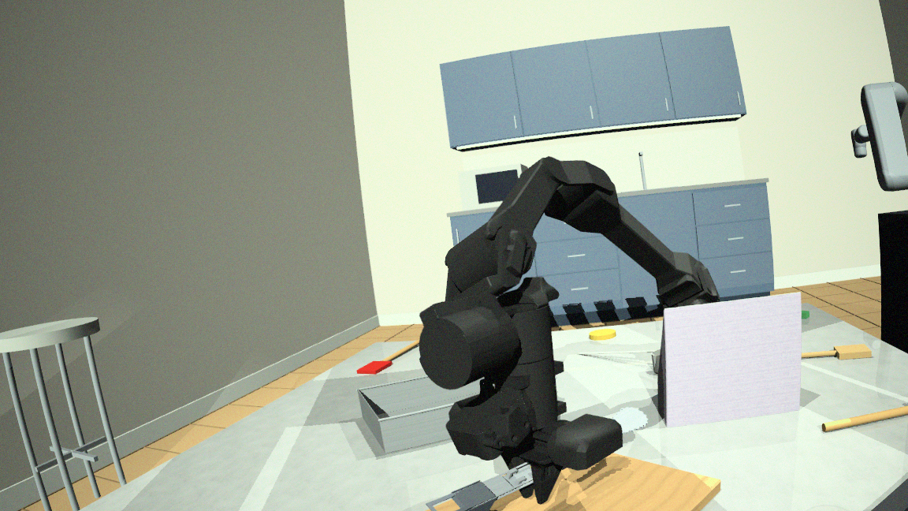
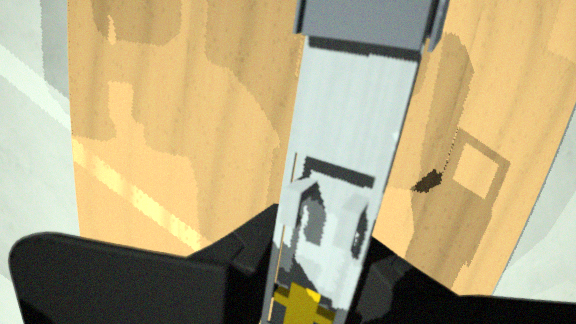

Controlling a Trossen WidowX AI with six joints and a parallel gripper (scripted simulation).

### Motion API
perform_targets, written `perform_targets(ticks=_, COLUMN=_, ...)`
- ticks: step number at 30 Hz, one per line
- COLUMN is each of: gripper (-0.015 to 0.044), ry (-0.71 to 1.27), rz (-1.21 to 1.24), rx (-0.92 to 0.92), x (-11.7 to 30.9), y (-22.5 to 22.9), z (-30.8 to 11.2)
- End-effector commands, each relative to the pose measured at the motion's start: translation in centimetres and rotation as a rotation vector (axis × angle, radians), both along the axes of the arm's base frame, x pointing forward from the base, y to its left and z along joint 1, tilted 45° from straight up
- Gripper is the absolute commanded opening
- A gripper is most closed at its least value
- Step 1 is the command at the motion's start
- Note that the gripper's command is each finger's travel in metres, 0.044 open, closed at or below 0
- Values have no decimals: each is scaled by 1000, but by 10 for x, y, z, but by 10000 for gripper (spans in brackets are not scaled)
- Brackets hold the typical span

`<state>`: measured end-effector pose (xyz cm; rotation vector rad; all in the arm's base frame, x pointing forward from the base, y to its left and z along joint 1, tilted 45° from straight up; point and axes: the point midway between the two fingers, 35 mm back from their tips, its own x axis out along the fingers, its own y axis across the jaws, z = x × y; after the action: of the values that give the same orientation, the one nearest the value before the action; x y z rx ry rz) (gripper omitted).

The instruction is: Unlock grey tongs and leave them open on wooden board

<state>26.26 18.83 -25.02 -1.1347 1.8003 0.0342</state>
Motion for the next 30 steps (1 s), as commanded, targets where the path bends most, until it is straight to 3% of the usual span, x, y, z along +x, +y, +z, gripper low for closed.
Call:
perform_targets(ticks=1, gripper=-150, ry=6, rz=8, rx=-6, x=-2, y=-4, z=-2)
perform_targets(ticks=3, gripper=-150, ry=6, rz=8, rx=-6, x=-2, y=-4, z=-2)
perform_targets(ticks=25, gripper=428, ry=1, rz=0, rx=-1, x=-1, y=-2, z=-1)
perform_targets(ticks=30, gripper=440, ry=1, rz=0, rx=-1, x=6, y=-2, z=5)
